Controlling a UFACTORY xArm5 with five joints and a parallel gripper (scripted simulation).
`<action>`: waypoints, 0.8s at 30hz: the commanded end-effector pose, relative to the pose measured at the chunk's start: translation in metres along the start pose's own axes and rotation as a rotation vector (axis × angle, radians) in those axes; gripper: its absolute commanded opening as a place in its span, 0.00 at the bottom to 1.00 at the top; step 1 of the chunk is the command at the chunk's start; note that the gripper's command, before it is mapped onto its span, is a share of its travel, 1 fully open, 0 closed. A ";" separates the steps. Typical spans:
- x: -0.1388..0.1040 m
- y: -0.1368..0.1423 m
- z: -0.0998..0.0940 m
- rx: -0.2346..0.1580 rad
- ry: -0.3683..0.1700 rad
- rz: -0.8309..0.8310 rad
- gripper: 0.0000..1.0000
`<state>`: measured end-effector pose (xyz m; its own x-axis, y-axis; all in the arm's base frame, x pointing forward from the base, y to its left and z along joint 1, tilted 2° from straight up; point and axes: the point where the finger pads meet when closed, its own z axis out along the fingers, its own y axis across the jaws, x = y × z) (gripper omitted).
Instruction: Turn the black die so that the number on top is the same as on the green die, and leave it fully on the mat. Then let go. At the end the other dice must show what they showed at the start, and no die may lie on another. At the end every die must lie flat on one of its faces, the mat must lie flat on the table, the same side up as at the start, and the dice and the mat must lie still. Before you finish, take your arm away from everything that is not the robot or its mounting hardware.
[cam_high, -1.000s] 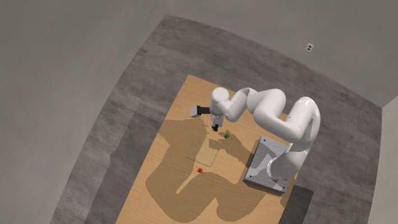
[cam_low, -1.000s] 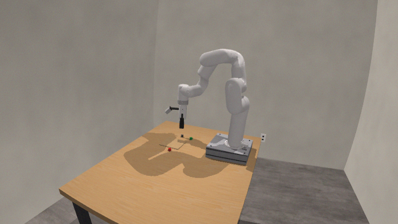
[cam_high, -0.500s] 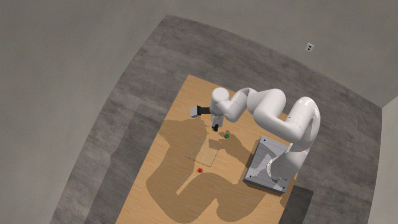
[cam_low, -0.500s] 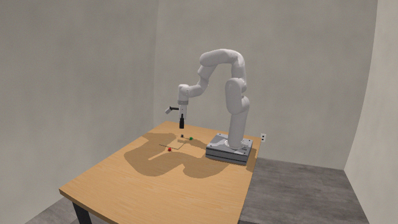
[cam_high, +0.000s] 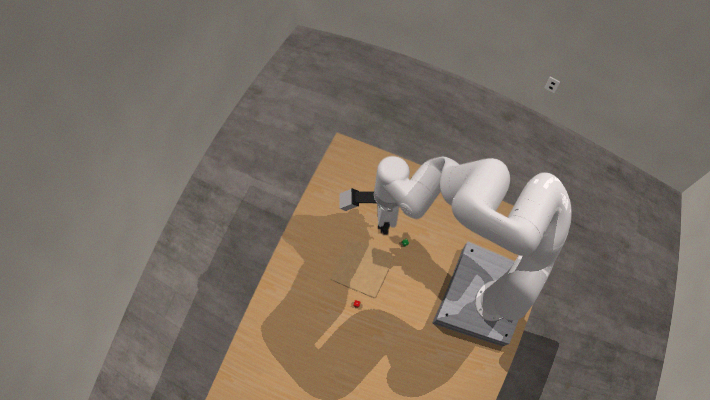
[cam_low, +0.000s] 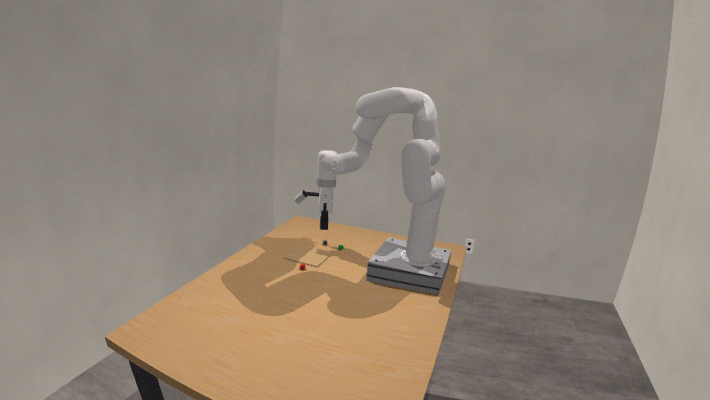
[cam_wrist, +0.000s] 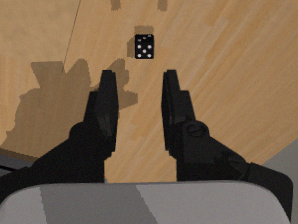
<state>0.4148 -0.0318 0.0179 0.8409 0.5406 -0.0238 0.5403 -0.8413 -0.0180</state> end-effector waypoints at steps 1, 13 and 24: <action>0.001 0.001 -0.001 -0.002 0.003 0.000 0.31; 0.002 0.000 0.006 -0.002 0.003 0.000 0.31; 0.001 0.001 0.022 -0.002 0.003 0.000 0.31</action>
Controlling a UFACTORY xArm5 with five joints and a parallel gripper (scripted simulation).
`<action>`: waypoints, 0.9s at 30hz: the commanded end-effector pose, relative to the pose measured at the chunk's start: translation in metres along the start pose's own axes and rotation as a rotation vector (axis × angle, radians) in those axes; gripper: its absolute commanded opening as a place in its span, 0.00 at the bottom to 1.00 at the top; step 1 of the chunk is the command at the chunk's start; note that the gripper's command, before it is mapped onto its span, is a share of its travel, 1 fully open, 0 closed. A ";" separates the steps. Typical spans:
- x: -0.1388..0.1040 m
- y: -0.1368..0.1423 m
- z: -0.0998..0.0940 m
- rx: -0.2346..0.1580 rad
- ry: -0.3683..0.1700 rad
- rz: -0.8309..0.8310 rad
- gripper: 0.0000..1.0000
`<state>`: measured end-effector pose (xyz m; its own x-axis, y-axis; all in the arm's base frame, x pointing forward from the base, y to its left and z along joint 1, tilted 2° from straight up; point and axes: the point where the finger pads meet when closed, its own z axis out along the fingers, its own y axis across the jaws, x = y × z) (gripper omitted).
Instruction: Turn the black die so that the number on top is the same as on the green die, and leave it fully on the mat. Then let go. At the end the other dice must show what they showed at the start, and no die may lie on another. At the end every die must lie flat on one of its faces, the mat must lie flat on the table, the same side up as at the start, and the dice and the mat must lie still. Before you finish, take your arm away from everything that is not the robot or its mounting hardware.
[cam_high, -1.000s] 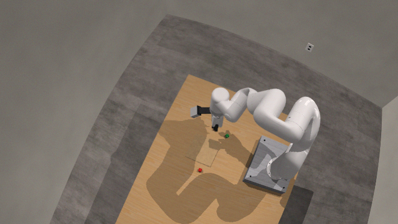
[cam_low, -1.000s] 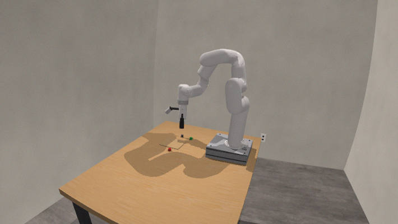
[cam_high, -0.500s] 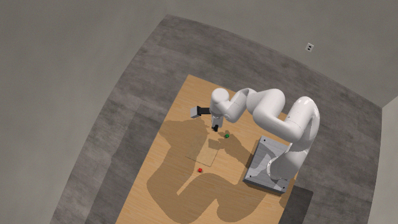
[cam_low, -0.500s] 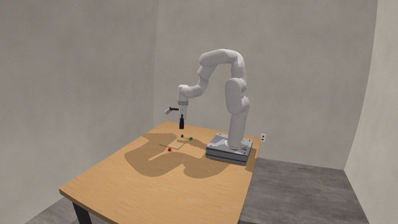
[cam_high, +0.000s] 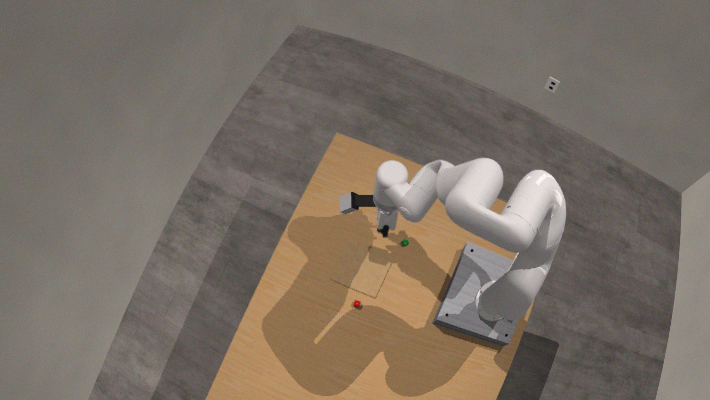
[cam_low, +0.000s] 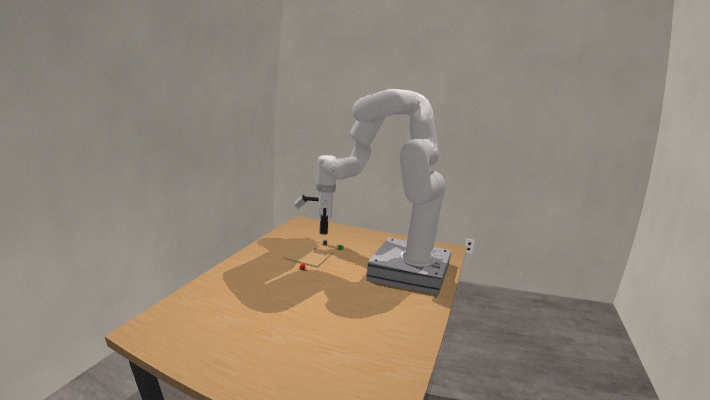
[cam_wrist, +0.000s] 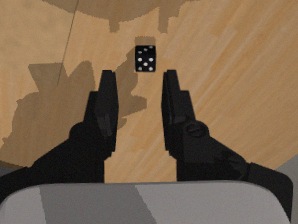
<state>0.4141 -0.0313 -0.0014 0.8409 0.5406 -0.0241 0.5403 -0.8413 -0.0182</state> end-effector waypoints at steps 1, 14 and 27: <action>0.001 0.001 0.004 -0.002 0.003 0.000 0.31; 0.001 0.002 0.021 -0.002 0.003 0.000 0.31; 0.000 0.002 0.030 -0.002 0.003 0.000 0.31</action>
